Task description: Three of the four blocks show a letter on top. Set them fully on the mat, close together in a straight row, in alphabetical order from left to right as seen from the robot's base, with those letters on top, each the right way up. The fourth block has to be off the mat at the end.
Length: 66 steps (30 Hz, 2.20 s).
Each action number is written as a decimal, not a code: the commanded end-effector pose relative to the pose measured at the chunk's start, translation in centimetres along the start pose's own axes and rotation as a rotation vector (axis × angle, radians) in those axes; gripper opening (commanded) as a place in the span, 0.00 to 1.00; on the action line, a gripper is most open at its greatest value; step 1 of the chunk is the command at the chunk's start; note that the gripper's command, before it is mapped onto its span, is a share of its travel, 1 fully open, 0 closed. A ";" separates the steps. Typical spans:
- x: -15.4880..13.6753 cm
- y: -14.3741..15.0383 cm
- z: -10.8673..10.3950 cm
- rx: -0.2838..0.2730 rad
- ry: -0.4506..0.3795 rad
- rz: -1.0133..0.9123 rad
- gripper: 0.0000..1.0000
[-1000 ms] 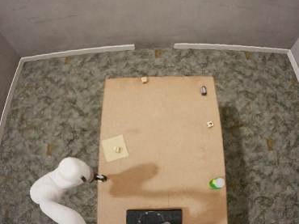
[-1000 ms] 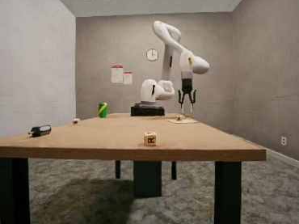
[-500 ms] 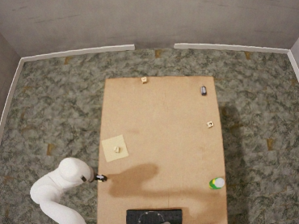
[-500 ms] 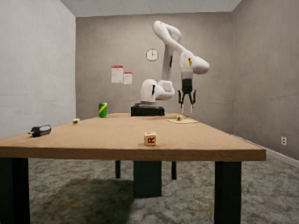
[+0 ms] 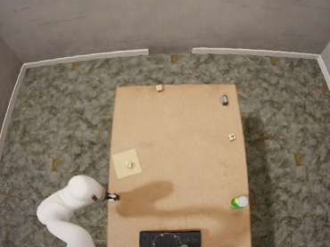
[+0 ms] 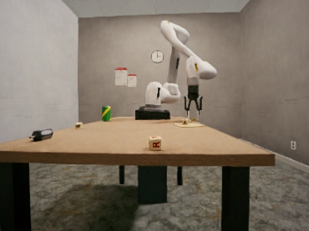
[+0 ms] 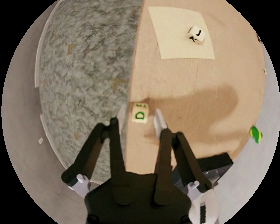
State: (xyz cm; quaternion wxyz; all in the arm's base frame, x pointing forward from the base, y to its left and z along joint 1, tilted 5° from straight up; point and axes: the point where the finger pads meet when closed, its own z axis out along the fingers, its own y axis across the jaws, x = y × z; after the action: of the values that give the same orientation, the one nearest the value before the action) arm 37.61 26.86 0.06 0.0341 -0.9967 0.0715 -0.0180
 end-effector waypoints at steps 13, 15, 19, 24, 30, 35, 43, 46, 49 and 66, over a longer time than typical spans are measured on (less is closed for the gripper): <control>-0.2 -0.3 1.3 0.005 -0.003 0.000 0.46; -0.2 -0.3 1.3 0.005 -0.003 0.000 0.46; -0.2 -0.3 1.3 0.005 -0.003 0.000 0.46; -0.2 -0.3 1.3 0.005 -0.003 0.000 0.46; -0.2 -0.3 1.3 0.005 -0.003 0.000 0.46; -0.2 -0.3 1.3 0.005 -0.003 0.000 0.46; -0.2 -0.3 1.3 0.005 -0.003 0.000 0.46; -0.2 -0.3 1.3 0.005 -0.003 0.000 0.35; -0.2 -0.3 1.3 0.005 -0.003 0.000 0.35; -0.2 -0.3 1.3 0.005 -0.003 0.000 0.24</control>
State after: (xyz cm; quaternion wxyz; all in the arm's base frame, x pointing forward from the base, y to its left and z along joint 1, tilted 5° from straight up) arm 37.80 27.02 -0.95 0.0349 -0.9966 0.0720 -0.0188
